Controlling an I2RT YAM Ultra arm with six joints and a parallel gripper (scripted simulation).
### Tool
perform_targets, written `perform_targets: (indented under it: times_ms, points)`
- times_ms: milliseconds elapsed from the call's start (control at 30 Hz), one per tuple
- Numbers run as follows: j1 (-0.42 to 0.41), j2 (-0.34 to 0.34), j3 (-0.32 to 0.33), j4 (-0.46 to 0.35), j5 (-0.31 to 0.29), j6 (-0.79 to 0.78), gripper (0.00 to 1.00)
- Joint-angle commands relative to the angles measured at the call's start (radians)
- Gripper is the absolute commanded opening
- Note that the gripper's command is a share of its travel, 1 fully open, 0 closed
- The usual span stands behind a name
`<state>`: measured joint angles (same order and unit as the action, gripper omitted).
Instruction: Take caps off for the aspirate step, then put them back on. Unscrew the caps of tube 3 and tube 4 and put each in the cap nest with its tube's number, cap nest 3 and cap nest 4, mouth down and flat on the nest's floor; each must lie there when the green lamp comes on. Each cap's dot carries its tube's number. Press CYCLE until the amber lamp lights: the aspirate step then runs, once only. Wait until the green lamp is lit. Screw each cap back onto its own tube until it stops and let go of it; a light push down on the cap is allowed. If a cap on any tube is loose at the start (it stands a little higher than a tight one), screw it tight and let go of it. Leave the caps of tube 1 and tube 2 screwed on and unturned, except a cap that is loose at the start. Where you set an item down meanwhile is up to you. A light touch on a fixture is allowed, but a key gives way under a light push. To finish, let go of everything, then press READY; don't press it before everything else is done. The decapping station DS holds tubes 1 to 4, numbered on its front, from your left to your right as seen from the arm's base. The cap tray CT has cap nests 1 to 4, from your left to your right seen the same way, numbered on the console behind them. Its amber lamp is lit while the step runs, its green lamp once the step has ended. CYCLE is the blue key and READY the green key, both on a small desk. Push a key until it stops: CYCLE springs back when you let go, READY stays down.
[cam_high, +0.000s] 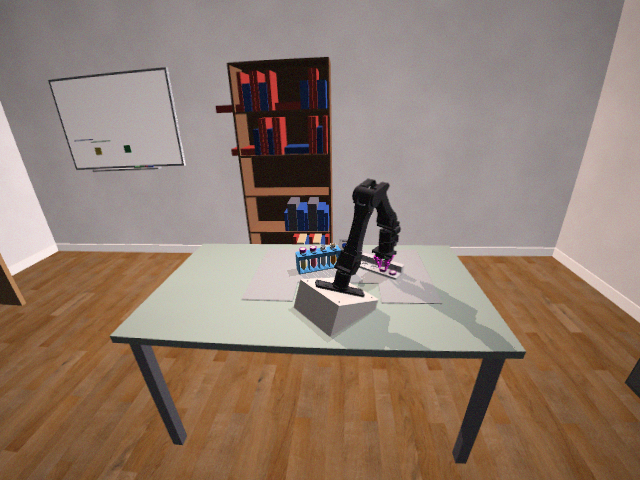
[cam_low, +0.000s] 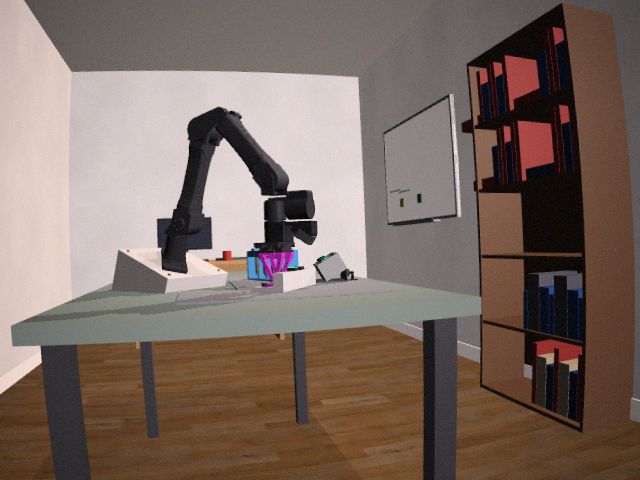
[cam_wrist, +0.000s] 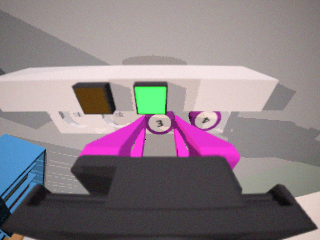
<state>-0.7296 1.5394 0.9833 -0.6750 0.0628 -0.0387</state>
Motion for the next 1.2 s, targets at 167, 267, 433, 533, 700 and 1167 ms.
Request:
perform_targets:
  times_ms: [167,267,433,533,700,1167]
  points:
    - [0.008,-0.086,0.066,-0.134,0.002,0.007,0.00]
    - [0.012,-0.114,0.099,-0.195,0.003,0.010,0.00]
    - [0.018,-0.152,0.160,-0.295,0.006,0.017,0.00]
    - [0.023,-0.171,0.201,-0.354,0.007,0.021,0.00]
    - [0.027,-0.186,0.245,-0.414,0.009,0.025,0.00]
    - [0.036,-0.206,0.341,-0.530,0.012,0.033,0.00]
